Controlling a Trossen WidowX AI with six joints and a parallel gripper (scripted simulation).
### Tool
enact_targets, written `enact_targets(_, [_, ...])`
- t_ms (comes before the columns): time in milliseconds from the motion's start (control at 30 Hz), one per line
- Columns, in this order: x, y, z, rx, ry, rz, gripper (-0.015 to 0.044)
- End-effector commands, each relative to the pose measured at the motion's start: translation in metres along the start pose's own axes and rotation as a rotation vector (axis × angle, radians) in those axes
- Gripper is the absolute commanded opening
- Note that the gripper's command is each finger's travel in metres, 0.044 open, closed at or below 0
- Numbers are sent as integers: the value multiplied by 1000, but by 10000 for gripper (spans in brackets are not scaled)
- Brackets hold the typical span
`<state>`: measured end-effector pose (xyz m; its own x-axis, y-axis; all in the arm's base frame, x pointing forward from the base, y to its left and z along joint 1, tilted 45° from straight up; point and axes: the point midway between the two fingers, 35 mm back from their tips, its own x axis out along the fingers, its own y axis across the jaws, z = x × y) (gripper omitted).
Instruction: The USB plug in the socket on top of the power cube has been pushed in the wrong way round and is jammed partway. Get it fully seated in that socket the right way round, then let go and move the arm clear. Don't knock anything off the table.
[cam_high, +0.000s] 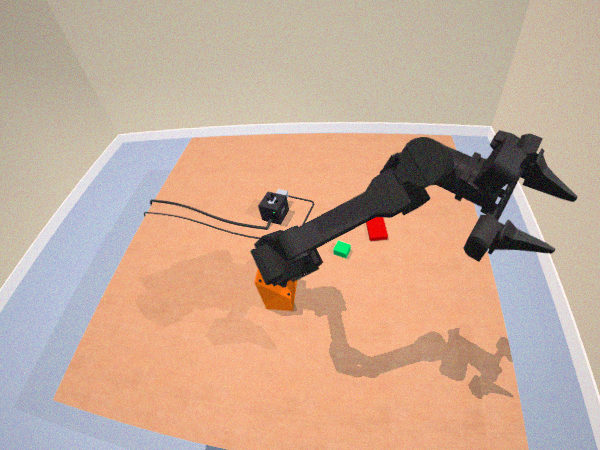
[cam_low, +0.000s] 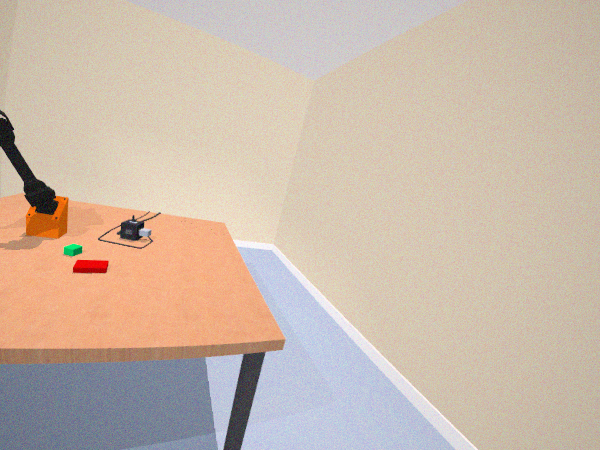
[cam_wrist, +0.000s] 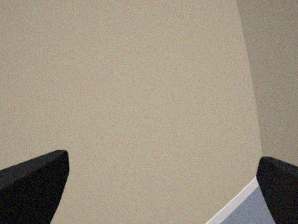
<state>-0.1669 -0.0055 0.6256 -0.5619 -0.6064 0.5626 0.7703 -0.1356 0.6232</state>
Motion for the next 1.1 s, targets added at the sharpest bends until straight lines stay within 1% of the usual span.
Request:
enact_targets(0, [1,6,-6,-7,8,19,426])
enact_targets(33, [3,24,-23,-27,34,75,440])
enact_targets(67, [5,49,-48,-18,87,138,440])
enact_targets(200, [4,92,-95,38,209,229,440])
enact_targets(300, [-7,132,-141,91,338,309,440])
enact_targets(333, [-11,142,-148,94,350,350,440])
enact_targets(367, [-22,161,-163,104,381,421,440])
enact_targets(467, [-55,204,-215,163,558,503,440])
enact_targets(500, [-64,210,-225,131,576,537,440])
enact_targets(533, [-83,221,-246,76,619,604,440])
enact_targets(567, [-83,221,-246,76,619,604,440])
enact_targets(667, [-140,254,-295,107,823,677,440])
enact_targets(833, [-233,281,-345,123,1095,745,440])
enact_targets(967, [-318,287,-378,123,1334,742,440])
enact_targets(1067, [-385,279,-397,96,1513,702,440])
